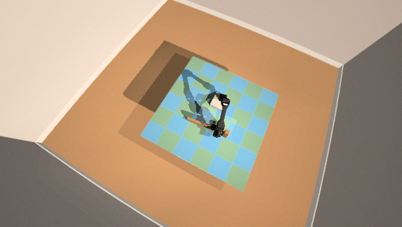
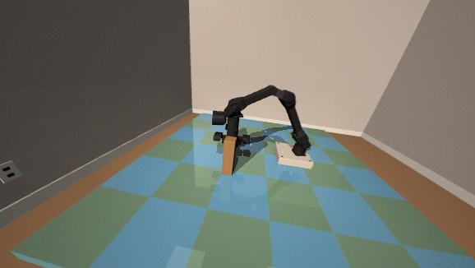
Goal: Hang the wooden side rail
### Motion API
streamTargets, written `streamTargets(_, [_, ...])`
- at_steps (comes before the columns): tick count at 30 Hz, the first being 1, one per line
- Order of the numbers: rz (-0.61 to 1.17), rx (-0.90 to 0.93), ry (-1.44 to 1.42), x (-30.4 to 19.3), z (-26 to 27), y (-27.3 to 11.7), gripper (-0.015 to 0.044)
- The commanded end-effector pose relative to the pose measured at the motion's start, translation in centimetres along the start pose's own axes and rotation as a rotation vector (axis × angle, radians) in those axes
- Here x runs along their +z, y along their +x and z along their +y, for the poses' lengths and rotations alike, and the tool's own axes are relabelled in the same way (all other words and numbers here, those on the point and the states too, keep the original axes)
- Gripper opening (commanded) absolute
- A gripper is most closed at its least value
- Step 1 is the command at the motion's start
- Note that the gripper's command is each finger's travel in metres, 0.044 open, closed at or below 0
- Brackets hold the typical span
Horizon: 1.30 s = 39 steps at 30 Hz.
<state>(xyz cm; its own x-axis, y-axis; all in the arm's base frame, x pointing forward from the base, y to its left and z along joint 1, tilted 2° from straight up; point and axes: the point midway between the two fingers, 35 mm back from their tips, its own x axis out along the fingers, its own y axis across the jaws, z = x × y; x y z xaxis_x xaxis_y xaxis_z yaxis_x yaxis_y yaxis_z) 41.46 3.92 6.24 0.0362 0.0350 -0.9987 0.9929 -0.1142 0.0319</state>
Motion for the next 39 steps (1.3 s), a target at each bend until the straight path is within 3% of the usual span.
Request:
streamTargets(1, [0.004, 0.015, 0.004, -0.19, 0.25, -0.35, 0.0000])
streamTargets(39, [0.005, 0.014, 0.004, -0.58, 0.14, -0.42, 0.0000])
